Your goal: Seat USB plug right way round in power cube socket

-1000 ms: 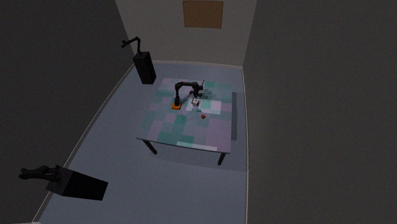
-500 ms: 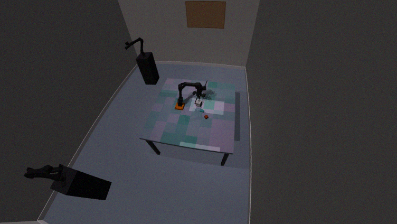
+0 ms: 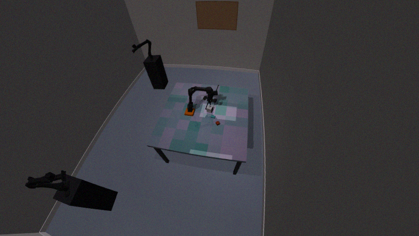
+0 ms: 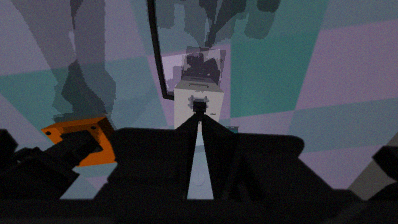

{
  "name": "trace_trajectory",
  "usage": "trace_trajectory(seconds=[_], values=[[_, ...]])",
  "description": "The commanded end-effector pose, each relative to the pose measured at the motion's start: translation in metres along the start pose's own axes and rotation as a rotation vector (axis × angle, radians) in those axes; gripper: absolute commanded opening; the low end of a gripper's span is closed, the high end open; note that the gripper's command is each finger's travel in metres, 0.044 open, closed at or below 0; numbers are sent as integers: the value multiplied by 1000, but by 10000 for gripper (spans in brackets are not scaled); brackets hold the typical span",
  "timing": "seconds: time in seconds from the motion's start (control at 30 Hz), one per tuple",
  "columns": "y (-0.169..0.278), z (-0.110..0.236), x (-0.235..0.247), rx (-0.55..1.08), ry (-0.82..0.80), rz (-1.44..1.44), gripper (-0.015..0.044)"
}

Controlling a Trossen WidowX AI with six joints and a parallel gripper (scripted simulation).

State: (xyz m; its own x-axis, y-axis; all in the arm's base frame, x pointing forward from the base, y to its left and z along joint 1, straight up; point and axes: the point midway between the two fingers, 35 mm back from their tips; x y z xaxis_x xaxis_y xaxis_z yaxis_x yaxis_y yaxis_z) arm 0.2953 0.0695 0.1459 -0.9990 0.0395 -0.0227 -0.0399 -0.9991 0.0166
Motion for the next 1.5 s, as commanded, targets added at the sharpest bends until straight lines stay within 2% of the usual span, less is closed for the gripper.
trace_trajectory(seconds=[0.0, 1.47], values=[[1, -1, 0, 9, 0, -6, 0], [4, -6, 1, 44, -9, -10, 0]])
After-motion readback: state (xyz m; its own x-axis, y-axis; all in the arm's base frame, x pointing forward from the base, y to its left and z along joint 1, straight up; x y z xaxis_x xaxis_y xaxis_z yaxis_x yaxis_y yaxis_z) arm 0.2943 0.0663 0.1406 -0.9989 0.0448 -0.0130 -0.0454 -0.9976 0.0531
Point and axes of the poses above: the point midway between the two fingers, 35 mm back from their tips, its own z axis back along the fingers, its own x axis across the jaws, y = z × x, and after that the axes turned 13 degrees about z, right-handed
